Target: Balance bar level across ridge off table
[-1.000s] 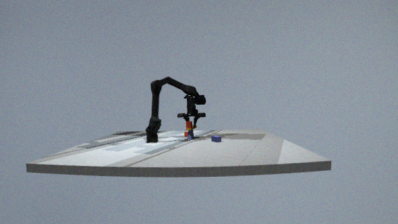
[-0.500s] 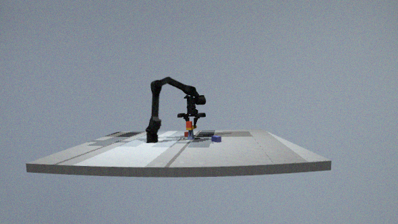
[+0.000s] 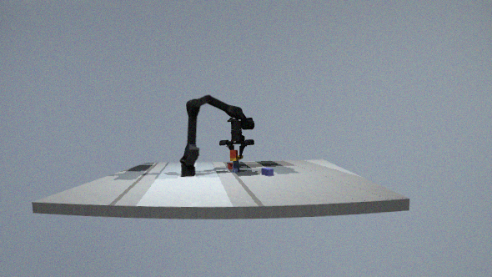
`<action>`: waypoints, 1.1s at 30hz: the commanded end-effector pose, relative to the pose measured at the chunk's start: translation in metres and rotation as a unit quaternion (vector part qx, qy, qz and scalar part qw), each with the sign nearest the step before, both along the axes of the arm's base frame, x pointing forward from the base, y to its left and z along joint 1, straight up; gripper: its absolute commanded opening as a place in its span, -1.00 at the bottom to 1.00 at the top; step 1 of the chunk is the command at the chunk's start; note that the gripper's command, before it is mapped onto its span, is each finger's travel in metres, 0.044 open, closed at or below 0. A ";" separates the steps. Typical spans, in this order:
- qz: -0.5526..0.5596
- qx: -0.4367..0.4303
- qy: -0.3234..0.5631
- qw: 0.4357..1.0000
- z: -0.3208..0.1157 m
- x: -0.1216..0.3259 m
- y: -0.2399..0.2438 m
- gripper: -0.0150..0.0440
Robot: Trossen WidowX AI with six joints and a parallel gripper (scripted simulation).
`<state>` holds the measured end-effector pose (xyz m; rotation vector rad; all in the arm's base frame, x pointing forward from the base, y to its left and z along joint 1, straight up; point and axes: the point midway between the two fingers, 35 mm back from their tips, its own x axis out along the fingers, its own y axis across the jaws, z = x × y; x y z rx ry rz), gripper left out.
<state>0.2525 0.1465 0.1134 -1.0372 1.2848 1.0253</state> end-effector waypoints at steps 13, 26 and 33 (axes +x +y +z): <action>0.000 0.000 0.000 1.000 0.000 0.000 0.000 -0.49; 0.000 0.000 0.000 1.000 0.000 0.000 0.000 -0.49; 0.000 0.000 0.000 1.000 0.000 0.000 0.000 0.04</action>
